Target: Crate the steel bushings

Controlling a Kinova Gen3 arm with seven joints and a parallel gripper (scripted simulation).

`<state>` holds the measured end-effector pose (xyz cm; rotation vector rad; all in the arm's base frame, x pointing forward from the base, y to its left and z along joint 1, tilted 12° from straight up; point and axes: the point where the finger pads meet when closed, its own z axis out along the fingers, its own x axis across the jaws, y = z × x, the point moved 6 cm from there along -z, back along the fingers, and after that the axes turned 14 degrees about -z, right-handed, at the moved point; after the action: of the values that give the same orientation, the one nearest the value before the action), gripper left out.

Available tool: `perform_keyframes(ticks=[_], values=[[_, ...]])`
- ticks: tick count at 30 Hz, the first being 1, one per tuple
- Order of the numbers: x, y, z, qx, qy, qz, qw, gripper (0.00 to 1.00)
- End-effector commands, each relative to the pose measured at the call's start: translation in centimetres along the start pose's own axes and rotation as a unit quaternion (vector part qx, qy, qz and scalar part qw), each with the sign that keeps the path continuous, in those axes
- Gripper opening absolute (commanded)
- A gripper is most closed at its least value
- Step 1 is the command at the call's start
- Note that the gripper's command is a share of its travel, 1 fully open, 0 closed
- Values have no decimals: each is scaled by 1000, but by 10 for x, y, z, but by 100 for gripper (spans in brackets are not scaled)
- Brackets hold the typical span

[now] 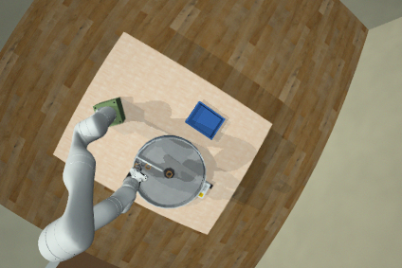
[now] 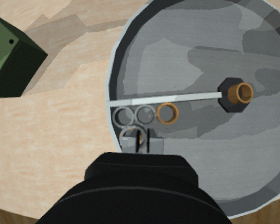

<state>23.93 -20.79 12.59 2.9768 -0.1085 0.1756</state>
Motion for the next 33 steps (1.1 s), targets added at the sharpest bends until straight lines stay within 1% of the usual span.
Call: perform_keyframes(ticks=[1, 10, 15, 27, 32, 33], values=[[1, 3, -2, -3, 3, 3, 1000, 0], [1, 3, -2, -3, 3, 3, 1000, 0], [0, 2, -24, -3, 3, 3, 1000, 0], [0, 2, -24, -3, 3, 3, 1000, 0], [0, 2, -45, -3, 3, 3, 1000, 0], [0, 2, -45, -3, 3, 3, 1000, 0]])
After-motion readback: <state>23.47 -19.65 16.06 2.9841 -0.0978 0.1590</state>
